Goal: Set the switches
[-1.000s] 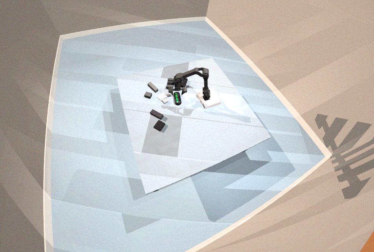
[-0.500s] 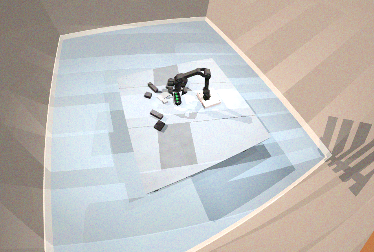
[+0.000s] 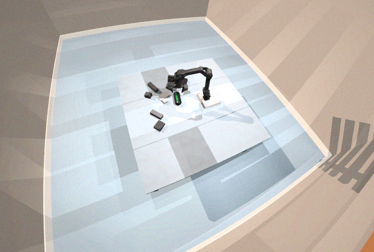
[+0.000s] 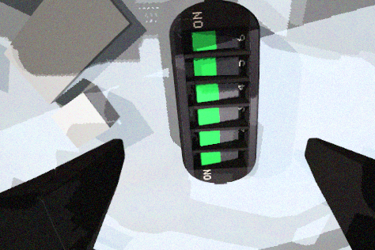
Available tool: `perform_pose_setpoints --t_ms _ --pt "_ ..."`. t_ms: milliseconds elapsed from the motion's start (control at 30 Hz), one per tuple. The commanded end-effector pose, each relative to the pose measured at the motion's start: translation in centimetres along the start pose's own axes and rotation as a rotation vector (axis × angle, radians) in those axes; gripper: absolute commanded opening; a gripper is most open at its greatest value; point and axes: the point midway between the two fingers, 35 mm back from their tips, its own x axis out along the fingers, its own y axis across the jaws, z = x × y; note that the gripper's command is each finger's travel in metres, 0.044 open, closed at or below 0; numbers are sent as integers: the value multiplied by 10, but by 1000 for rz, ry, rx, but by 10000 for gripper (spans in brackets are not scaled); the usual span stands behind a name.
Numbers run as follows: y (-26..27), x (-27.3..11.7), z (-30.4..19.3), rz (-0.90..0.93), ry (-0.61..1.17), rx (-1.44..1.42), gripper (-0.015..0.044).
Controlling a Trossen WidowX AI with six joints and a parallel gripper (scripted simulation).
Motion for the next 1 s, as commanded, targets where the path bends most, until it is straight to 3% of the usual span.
perform_pose_setpoints --t_ms 0,500,833,967 --pt "-2 -1 0 -14 2 -3 388" --pt "-2 -1 0 -14 2 -3 0" --pt "-2 -1 0 -14 2 -3 0" --pt "-1 -1 0 -12 1 0 105"
